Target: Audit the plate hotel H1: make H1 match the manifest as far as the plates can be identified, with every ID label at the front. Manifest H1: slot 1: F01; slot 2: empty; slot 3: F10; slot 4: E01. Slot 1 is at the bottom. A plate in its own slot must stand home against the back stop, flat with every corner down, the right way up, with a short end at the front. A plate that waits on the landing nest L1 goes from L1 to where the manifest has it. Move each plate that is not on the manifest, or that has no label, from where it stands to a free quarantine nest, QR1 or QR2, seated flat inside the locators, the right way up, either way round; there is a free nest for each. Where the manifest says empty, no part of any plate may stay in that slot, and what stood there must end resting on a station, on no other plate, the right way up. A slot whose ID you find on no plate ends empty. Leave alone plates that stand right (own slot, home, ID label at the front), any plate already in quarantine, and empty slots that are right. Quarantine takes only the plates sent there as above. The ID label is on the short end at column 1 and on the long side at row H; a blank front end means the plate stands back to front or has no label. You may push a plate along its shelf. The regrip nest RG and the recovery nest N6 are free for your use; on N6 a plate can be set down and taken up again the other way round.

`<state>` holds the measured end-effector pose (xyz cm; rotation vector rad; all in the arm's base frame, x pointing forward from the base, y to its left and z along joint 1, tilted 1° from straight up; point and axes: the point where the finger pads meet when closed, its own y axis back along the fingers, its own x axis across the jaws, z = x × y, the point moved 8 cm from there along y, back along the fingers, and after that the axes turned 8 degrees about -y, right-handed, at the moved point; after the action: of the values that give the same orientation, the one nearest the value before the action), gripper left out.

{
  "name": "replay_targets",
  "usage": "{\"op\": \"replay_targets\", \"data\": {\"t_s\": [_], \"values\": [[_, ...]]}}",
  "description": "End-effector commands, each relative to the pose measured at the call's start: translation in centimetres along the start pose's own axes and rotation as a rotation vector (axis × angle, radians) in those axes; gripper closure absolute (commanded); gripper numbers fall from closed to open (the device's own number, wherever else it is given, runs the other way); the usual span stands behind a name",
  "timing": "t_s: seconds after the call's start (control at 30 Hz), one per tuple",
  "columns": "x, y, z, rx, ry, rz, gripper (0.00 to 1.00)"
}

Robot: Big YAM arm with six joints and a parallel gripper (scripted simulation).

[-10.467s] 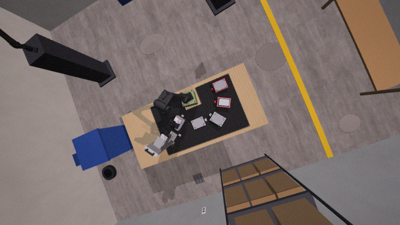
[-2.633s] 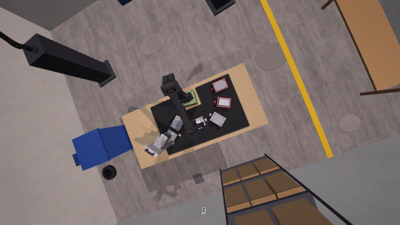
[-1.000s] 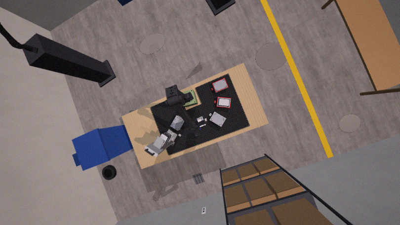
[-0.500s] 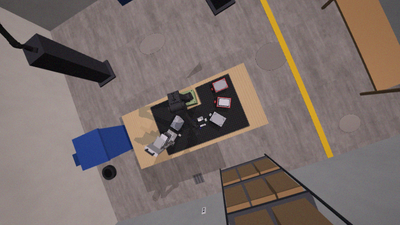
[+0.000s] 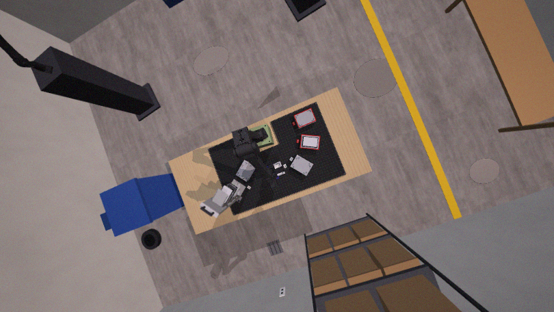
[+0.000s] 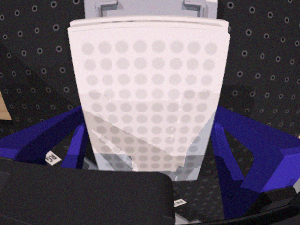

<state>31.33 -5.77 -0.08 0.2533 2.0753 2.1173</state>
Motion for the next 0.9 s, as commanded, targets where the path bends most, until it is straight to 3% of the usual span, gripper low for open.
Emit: {"op": "replay_targets", "data": {"t_s": [0.0,0.53,0.87], "values": [[-1.0,0.6,0.2,-0.004,0.0,-0.032,0.14],[-1.3,0.3,0.6,-0.004,0.0,-0.037,0.14],[-0.3,-0.9,0.2,-0.002,-0.008,-0.013,0.14]]}}
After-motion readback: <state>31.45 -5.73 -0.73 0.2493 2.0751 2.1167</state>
